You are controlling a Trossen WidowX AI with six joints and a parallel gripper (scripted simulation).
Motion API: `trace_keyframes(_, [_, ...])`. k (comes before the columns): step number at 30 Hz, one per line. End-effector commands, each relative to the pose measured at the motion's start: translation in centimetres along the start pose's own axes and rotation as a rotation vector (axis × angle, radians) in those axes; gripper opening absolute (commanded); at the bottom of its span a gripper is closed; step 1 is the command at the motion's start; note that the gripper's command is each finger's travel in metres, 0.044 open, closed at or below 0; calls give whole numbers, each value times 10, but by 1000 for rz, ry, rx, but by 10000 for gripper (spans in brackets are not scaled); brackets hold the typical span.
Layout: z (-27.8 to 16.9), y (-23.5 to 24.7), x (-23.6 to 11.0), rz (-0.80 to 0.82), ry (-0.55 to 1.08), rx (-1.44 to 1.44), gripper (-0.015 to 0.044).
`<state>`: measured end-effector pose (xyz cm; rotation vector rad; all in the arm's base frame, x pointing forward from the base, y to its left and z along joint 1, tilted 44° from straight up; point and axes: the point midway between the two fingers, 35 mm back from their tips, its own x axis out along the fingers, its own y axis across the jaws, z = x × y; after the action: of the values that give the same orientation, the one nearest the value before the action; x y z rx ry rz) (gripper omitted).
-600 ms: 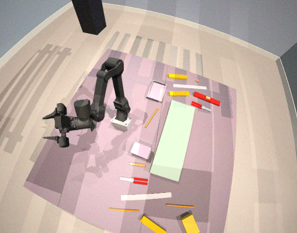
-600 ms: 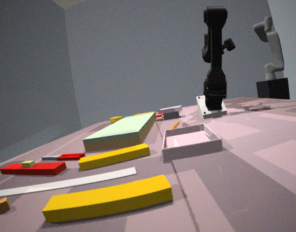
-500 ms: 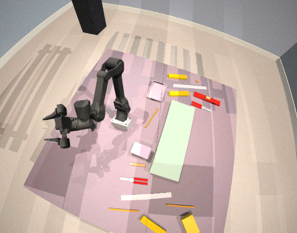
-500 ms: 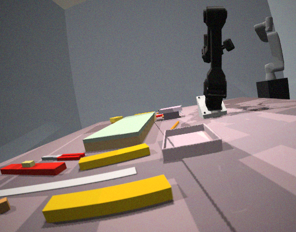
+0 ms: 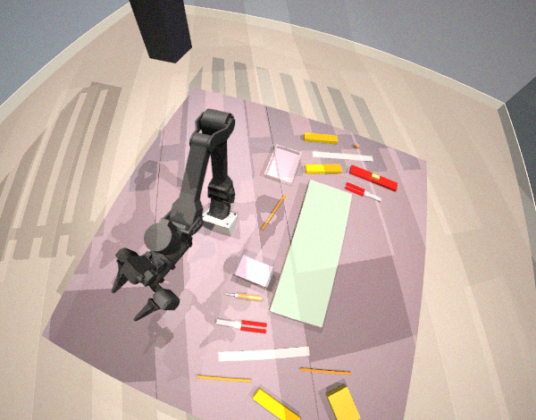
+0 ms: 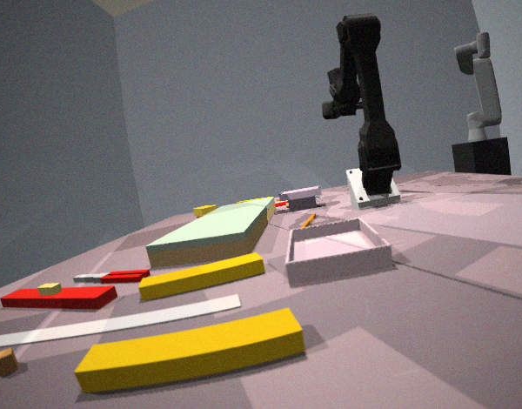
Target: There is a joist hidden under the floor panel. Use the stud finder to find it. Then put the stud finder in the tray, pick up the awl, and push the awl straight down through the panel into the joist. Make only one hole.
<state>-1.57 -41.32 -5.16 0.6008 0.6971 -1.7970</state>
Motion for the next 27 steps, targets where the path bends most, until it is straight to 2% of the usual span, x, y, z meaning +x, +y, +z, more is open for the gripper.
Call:
trace_keyframes(1, [-36, 47, -5, 117, 205, 157, 440])
trace_keyframes(4, [-70, 81, -21, 151, 416, 298, 440])
trace_keyframes(7, [-105, 108, -46, 114, 646, 442, 440])
trace_keyframes(11, [-144, 129, -87, -36, 909, 606, 440])
trace_keyframes(15, [-173, 139, -131, -269, 1107, 743, 440])
trace_keyframes(19, [-193, 143, -178, -578, 1233, 862, 440])
trace_keyframes(23, [-204, 143, -224, -917, 1268, 956, 440])
trace_keyframes(27, [-205, 143, -231, -972, 1266, 969, 440])
